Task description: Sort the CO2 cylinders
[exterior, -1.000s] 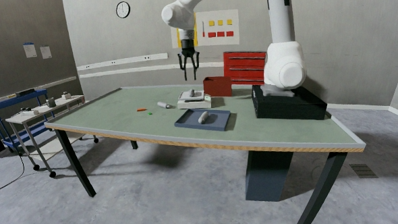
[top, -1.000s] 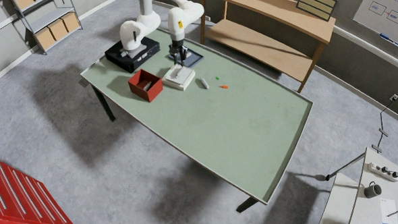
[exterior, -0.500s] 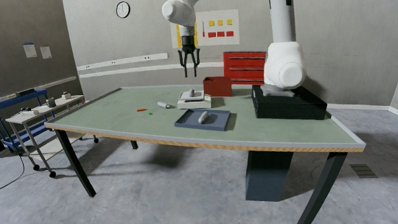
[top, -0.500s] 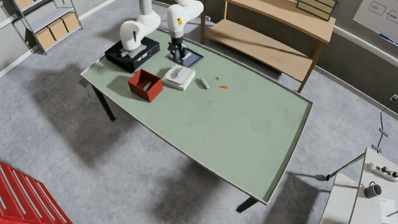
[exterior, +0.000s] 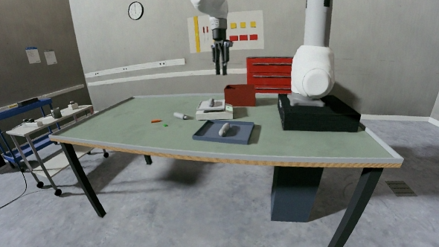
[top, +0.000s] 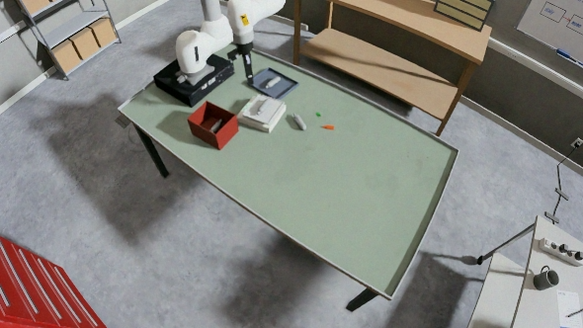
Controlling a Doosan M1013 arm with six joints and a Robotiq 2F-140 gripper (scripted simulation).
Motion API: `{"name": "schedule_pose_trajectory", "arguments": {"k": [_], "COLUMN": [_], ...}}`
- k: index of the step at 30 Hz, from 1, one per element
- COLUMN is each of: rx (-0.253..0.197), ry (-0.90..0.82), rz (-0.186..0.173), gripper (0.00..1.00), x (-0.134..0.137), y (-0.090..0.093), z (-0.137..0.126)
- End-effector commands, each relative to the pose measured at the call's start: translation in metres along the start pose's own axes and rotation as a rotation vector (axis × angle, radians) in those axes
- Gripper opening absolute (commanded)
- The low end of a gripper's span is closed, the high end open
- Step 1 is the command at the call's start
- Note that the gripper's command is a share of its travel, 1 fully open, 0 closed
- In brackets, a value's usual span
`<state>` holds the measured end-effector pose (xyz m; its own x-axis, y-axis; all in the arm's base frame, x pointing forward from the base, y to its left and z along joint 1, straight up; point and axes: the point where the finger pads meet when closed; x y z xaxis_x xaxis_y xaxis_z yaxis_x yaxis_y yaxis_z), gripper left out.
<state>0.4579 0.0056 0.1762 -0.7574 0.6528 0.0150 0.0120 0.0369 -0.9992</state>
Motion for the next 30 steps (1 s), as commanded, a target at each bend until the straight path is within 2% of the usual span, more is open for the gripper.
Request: {"name": "schedule_pose_trajectory", "arguments": {"k": [1, 9, 30], "rx": [0.012, 0.025, 0.026], "ry": [0.279, 0.726, 0.732], "rz": [0.014, 0.032, 0.033], "gripper": [0.4, 0.4, 0.4], "x": [0.015, 0.0204, 0.0204], "y": [-0.0179, -0.0231, -0.0231], "z": [0.0175, 0.0234, 0.0234]}}
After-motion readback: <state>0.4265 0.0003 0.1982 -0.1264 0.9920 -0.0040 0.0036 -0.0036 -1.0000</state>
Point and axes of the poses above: the point where the finger pads meet when closed, its own y axis out along the fingers, its own x axis across the jaws, z = x × y, and after that the axes turned 4 degrees about y, right-handed
